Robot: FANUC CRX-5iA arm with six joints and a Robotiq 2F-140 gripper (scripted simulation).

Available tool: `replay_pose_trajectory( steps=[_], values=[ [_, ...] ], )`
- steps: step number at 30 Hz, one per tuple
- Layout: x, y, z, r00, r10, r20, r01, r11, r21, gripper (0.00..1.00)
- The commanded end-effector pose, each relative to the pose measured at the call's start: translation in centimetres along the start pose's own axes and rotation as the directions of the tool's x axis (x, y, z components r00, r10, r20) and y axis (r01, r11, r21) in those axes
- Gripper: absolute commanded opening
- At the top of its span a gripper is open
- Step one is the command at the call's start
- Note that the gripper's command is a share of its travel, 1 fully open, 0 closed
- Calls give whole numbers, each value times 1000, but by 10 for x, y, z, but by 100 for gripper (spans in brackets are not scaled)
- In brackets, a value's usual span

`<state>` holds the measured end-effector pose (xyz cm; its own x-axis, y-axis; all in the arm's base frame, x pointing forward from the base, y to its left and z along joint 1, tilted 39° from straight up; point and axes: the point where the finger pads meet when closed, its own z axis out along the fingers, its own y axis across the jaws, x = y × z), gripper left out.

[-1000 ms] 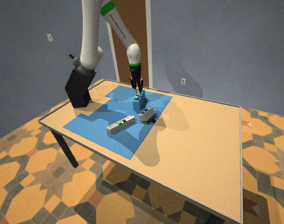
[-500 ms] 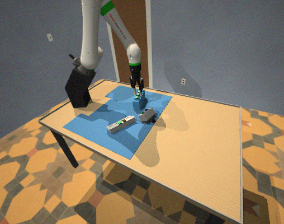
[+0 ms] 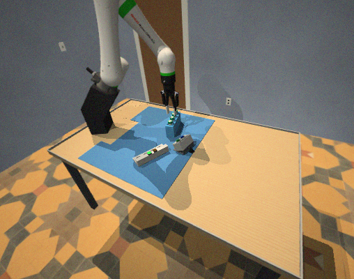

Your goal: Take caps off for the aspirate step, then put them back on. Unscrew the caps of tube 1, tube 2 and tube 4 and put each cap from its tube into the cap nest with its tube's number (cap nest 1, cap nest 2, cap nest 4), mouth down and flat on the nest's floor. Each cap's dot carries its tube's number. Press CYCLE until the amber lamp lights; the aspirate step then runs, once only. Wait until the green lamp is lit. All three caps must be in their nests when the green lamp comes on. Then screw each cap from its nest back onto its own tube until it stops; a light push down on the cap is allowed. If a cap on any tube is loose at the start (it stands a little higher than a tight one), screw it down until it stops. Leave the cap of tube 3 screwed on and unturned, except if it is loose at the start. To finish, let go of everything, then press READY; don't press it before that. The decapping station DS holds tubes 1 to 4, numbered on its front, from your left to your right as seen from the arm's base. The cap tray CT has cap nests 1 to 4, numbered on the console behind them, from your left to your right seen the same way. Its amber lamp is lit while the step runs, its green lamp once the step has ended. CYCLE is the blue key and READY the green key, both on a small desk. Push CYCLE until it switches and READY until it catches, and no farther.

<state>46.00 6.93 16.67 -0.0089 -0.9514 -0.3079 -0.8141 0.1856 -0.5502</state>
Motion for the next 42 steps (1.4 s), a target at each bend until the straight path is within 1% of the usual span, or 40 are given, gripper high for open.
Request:
replay_pose_trajectory(
  steps=[1, 2, 3, 4, 5, 6, 8, 12, 13, 16, 17, 20, 25, 30, 31, 35, 36, 39, 42],
  values=[
    [0, 0, -9, 1000, 0, 0, 0, 1000, 0, 35],
    [0, 0, -9, 1000, 0, 0, 0, 1000, 0, 35],
    [6, -5, -9, 997, 83, 0, -83, 997, 0, 0],
    [13, -10, -9, 986, 166, 0, -166, 986, 0, 0],
    [20, -15, -9, 981, 192, 0, -192, 981, 0, 0],
    [26, -21, -9, 981, 192, 0, -192, 981, 0, 0],
    [26, -21, -9, 981, 192, 0, -192, 981, 0, 0],
    [52, -41, -9, 981, 192, 0, -192, 981, 0, 0],
    [52, -41, -9, 981, 192, 0, -192, 981, 0, 0],
    [72, -57, -9, 981, 192, 0, -192, 981, 0, 0],
    [72, -57, -9, 981, 192, 0, -192, 981, 0, 0],
    [92, -72, -9, 981, 192, 0, -192, 981, 0, 0],
    [95, -75, -9, 981, 192, 0, -192, 981, 0, 0],
    [123, -97, 13, 981, 192, 0, -192, 981, 0, 0],
    [123, -97, 13, 981, 192, 0, -192, 981, 0, 0],
    [145, -114, 30, 981, 192, 0, -192, 981, 0, 0],
    [145, -114, 30, 981, 192, 0, -192, 981, 0, 0],
    [162, -127, 43, 981, 192, 0, -192, 981, 0, 0],
    [165, -130, 45, 981, 192, 0, -192, 981, 0, 0]
  ],
)
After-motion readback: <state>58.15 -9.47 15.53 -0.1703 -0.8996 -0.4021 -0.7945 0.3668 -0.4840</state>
